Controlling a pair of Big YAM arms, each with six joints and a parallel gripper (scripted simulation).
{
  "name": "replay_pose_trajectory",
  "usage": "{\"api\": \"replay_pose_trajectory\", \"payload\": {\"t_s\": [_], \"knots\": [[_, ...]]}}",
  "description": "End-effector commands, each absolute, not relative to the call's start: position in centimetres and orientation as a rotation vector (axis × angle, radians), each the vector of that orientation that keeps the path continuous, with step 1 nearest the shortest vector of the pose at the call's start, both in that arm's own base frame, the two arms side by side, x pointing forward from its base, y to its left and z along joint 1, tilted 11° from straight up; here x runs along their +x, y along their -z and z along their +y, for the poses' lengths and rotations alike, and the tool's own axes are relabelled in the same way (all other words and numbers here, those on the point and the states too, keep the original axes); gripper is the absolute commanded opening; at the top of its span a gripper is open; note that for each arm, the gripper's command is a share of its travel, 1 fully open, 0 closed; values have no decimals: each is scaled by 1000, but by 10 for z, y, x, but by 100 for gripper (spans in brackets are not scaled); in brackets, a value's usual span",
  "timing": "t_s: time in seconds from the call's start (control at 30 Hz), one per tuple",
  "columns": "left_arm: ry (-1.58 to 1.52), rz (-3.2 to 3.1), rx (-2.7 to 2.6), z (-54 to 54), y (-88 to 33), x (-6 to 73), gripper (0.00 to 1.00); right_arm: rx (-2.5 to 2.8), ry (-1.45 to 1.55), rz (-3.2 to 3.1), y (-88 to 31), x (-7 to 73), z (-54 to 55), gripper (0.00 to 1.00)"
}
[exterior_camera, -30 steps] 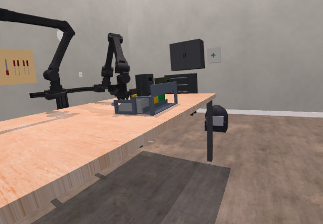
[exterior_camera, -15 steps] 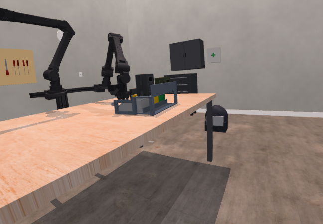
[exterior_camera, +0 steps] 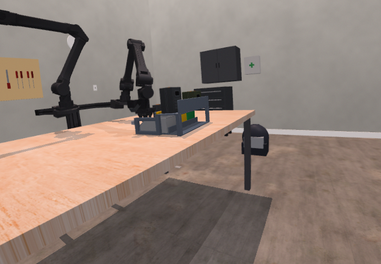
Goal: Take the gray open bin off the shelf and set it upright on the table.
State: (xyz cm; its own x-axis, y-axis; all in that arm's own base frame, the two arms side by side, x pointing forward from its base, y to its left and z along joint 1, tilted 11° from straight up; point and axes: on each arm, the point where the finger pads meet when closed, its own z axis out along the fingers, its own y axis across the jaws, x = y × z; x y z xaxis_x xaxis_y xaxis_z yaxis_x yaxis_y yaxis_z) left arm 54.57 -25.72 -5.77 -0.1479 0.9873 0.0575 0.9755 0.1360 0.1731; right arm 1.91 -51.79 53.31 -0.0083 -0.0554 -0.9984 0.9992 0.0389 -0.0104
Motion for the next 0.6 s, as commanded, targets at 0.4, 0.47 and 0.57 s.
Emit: {"api": "replay_pose_trajectory", "payload": {"t_s": [0.4, 0.47, 0.57], "knots": [[-282, 2242, 1968, -279, 9, 564, 0, 1129, 1229, 1157, -544, 12, -511, 100], [-282, 2243, 1967, -279, 8, 564, 0, 1129, 1229, 1157, -544, 12, -511, 100], [-282, 2244, 1965, -280, 6, 563, 0, 1129, 1229, 1157, -544, 12, -511, 100]]}}
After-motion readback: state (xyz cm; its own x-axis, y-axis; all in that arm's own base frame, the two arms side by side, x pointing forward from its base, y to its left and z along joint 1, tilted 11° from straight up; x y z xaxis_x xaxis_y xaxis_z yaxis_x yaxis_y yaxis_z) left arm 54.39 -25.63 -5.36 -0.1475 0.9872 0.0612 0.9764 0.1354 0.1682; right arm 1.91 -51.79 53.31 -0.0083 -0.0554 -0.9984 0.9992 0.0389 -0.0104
